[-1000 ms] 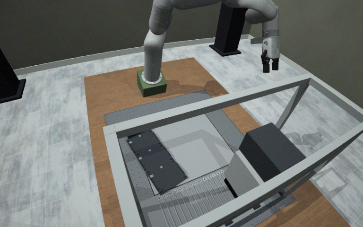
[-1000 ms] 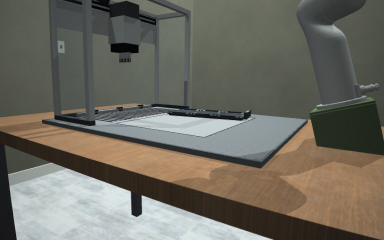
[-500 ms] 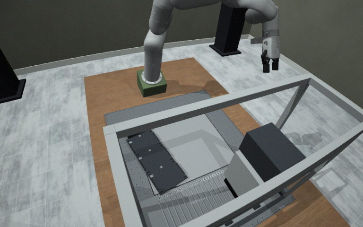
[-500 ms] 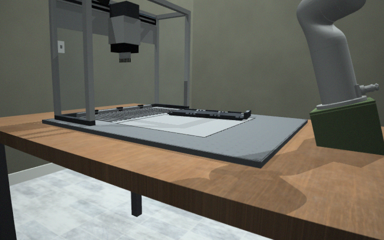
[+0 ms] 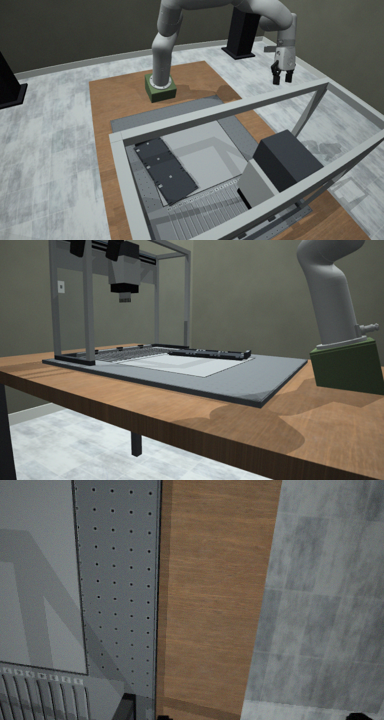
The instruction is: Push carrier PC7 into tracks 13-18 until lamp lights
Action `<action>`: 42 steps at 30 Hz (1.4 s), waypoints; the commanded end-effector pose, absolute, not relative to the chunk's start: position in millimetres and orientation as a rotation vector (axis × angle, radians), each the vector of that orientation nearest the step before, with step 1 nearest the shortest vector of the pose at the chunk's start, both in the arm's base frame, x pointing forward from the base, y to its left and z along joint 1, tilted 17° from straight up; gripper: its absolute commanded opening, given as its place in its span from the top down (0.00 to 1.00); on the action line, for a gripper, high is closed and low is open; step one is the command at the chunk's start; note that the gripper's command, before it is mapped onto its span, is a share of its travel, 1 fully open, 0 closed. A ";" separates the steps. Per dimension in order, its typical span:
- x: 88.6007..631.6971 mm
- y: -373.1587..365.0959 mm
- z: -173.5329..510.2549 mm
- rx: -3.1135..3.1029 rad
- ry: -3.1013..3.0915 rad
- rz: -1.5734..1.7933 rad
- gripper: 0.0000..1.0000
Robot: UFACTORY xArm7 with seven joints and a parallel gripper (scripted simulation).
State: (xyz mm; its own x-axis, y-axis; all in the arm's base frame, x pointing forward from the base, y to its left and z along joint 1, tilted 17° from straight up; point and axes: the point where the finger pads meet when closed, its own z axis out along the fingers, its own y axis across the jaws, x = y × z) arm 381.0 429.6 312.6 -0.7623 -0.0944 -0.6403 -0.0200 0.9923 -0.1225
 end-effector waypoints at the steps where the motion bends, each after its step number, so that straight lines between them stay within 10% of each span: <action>1: 390.1 416.6 308.0 -0.002 2.465 -0.123 0.00; 42: 452.6 276.1 249.9 0.696 2.589 -0.023 0.00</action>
